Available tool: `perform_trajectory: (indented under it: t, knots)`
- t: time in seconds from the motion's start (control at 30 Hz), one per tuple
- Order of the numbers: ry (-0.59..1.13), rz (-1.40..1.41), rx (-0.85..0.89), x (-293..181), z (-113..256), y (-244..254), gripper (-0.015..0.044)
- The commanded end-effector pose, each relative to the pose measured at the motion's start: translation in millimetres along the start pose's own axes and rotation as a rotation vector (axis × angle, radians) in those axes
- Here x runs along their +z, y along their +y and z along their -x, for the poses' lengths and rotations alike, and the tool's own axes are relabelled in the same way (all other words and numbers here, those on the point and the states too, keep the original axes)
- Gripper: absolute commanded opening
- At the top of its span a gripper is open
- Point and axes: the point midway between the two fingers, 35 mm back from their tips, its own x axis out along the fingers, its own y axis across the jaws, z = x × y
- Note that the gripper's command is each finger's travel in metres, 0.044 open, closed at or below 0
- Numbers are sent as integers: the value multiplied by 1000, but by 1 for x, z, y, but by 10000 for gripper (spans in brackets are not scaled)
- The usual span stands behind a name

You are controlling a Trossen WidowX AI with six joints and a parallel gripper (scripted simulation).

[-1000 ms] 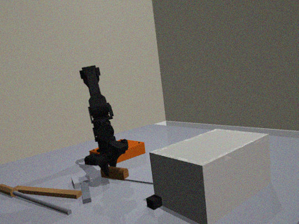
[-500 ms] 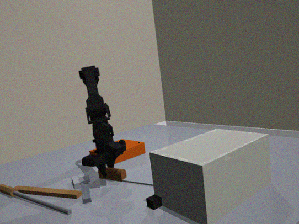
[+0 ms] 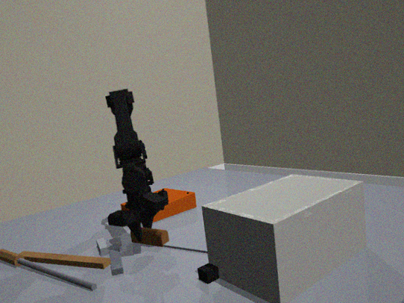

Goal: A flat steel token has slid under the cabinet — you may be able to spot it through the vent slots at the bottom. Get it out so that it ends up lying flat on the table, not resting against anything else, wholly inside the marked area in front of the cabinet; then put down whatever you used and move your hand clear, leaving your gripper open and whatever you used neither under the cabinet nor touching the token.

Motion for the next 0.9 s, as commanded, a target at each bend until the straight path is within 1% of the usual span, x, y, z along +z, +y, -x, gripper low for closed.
perform_trajectory:
  t: [0.0,0.27,0.5,0.53,0.7,0.8,0.87]
  knots:
    - [-2,-10,-10,1,2,-6,0]
    - [-2,-9,-11,1,2,-11,0]
    - [0,-1,-1,0,0,-6,184]
    - [0,-1,-1,0,0,-6,200]
    - [2,-1,-2,0,0,-6,200]
    - [-2,-1,-10,0,0,-6,270]
    - [-2,-1,-10,0,0,-7,270]
